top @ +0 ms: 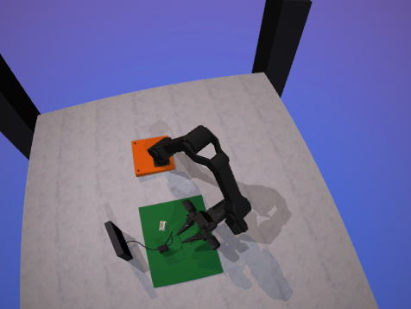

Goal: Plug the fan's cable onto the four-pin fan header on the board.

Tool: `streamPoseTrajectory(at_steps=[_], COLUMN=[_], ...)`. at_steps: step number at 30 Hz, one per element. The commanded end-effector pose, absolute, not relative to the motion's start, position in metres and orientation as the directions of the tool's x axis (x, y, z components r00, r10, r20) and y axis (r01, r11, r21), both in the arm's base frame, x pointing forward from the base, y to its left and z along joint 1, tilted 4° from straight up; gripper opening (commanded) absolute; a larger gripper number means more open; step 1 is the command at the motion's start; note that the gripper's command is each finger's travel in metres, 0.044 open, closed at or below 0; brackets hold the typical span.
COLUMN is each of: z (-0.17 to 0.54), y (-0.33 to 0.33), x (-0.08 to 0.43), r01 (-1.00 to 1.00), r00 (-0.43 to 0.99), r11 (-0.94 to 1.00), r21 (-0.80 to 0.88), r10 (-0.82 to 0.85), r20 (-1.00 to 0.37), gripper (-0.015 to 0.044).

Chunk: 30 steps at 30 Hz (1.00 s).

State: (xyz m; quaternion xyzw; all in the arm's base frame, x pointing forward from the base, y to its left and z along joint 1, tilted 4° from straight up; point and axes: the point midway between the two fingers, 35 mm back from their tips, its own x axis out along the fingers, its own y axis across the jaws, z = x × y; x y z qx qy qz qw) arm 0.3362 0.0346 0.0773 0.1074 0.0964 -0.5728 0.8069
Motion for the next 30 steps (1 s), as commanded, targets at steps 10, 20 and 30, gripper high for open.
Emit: streamPoseTrajectory(at_steps=[10,20,30], z=[0.103,0.102,0.101], y=[0.056,0.036,0.023], x=[0.324,0.316,0.310], r01=[0.949,0.986,0.989], r00=[0.316,0.139,-0.012], r11=[0.308,0.166,0.079], r21=[0.072,-0.027,-0.127], r10=[-0.911,-0.895,-0.804], r20=[-0.267,-0.424,-0.595], gripper=[0.0166,0.0429,0.0440])
